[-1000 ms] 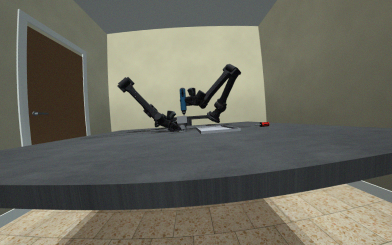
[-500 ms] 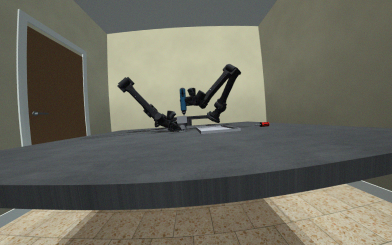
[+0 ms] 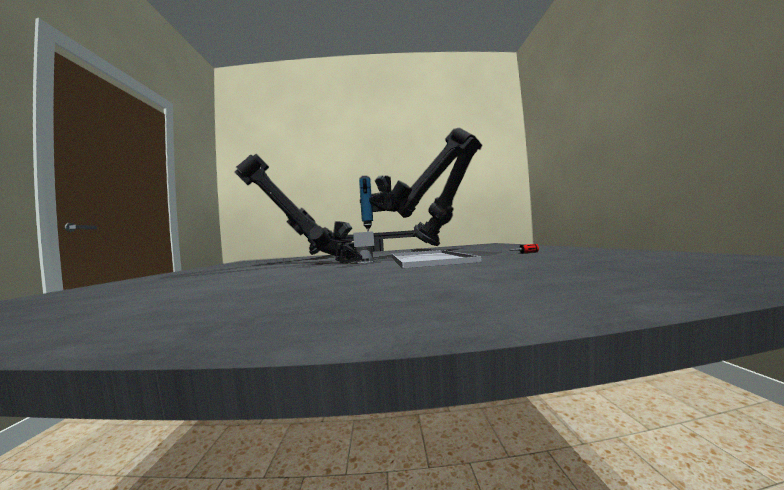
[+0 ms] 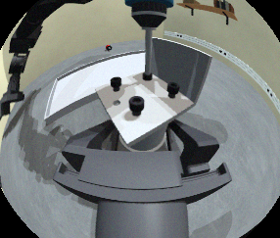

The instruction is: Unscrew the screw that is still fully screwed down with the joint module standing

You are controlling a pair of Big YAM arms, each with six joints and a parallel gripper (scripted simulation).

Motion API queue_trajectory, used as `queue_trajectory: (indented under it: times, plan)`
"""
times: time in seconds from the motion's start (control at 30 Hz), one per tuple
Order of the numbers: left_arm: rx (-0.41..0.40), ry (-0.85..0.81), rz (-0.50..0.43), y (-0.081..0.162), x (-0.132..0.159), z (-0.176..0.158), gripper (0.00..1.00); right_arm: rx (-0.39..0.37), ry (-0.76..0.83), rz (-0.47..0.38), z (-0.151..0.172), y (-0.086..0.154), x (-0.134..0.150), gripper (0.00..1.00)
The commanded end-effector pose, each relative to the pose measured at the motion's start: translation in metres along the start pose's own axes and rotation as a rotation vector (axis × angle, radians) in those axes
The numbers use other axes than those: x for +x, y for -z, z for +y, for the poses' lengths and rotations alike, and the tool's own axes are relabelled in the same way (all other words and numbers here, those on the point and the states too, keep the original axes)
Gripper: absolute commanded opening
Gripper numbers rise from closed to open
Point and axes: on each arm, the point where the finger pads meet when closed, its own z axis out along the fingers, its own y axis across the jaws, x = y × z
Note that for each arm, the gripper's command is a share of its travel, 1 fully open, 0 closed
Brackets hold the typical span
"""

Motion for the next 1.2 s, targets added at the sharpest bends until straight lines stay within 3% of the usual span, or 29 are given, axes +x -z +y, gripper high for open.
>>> queue_trajectory:
  times: [0.0,1.17]
  plan:
    - [-0.021,-0.002,-0.009,-0.0007,0.0034,0.0084,0.42,0.009,0.003,-0.011,-0.0030,-0.0007,-0.0048,0.59]
    - [-0.021,-0.001,-0.009,-0.0017,0.0045,0.0081,0.42,0.009,0.003,-0.011,-0.0030,-0.0007,-0.0048,0.59]
